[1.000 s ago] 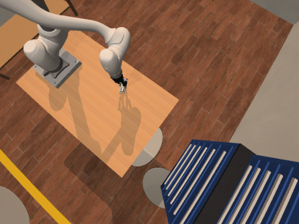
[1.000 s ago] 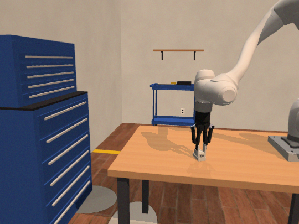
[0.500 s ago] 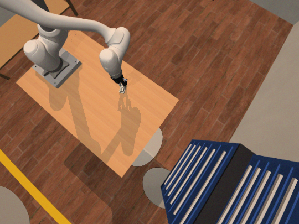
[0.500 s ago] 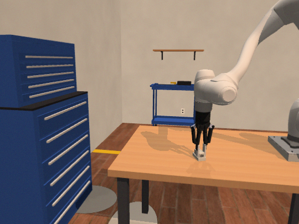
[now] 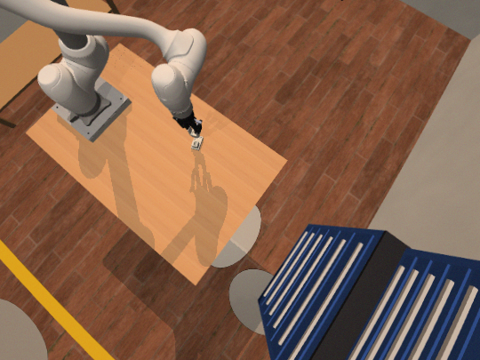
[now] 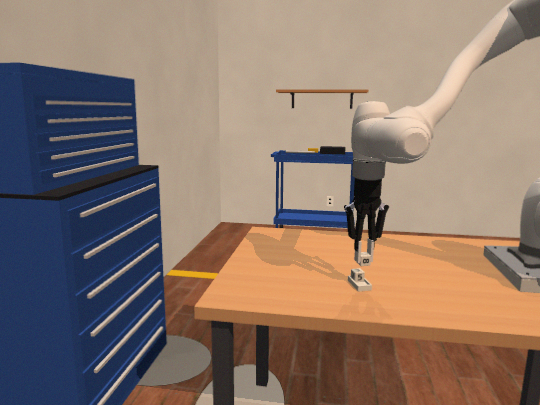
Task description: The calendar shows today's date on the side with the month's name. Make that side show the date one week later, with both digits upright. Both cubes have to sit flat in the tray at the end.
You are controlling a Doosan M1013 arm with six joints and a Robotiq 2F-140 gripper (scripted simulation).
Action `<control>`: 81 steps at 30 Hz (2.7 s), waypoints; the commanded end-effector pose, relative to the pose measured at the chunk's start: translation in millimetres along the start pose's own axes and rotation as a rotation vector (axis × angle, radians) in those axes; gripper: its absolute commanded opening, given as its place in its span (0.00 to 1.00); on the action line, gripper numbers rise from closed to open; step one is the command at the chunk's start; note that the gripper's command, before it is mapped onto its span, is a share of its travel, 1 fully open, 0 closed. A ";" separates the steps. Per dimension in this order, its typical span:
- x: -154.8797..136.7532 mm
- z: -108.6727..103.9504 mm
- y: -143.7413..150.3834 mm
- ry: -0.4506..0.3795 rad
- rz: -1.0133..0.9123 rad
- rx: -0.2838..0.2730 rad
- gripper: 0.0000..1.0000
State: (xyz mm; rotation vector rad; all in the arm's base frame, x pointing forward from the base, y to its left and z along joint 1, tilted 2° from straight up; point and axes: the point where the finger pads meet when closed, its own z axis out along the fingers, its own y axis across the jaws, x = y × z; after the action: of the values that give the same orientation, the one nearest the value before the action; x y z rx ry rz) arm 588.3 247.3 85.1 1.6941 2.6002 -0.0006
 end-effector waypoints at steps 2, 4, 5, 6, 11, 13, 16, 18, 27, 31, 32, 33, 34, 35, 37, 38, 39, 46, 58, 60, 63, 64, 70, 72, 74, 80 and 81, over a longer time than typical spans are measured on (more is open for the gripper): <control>0.0 -23.1 0.0 0.000 0.000 0.000 0.25; 0.0 -23.1 0.0 0.000 0.000 0.000 0.25; 0.0 -27.5 0.0 0.000 0.000 0.000 0.25; 0.0 -30.7 0.0 0.000 0.000 0.000 0.25; 0.0 -34.7 0.0 0.000 0.000 0.000 0.25; 0.0 -34.7 0.0 0.000 0.000 0.000 0.25; 0.0 -34.7 0.0 0.000 0.000 0.000 0.25; 0.0 -34.7 0.0 0.000 0.001 0.000 0.25; 0.0 -34.7 0.0 0.000 0.101 0.000 0.25; 0.0 -34.7 0.0 0.000 0.269 0.000 0.25; -0.1 -34.7 0.0 0.000 0.325 0.000 0.25; -0.1 -34.7 0.0 0.000 0.383 0.000 0.25; -0.1 -34.7 0.0 0.000 0.387 0.000 0.25; -0.1 -34.7 0.0 0.000 0.455 0.000 0.25; -0.1 -34.8 0.0 0.000 0.511 0.000 0.25; -0.1 -34.8 0.0 0.000 0.511 0.000 0.25; -0.1 -34.8 0.0 0.000 0.527 0.000 0.25; -0.2 -34.8 0.0 0.000 0.864 0.000 0.25; -0.3 -34.9 0.0 0.000 1.342 0.000 0.25; -0.3 -34.9 0.0 0.000 1.421 0.000 0.25; -0.3 -34.9 0.0 0.000 1.557 0.000 0.25; -0.3 -34.9 0.0 0.000 1.571 0.000 0.25; -0.3 -35.0 0.0 0.000 1.864 0.000 0.25; -0.3 -35.0 0.0 0.000 1.864 0.000 0.25; -0.4 -35.0 0.0 0.000 1.986 0.001 0.25; -0.4 -35.0 0.0 0.000 2.249 0.001 0.25; -0.4 -35.0 0.0 0.000 2.277 0.001 0.25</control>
State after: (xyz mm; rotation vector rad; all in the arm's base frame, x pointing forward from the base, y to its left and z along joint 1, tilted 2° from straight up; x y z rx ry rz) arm 587.4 247.8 120.0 3.1209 -0.2747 0.0457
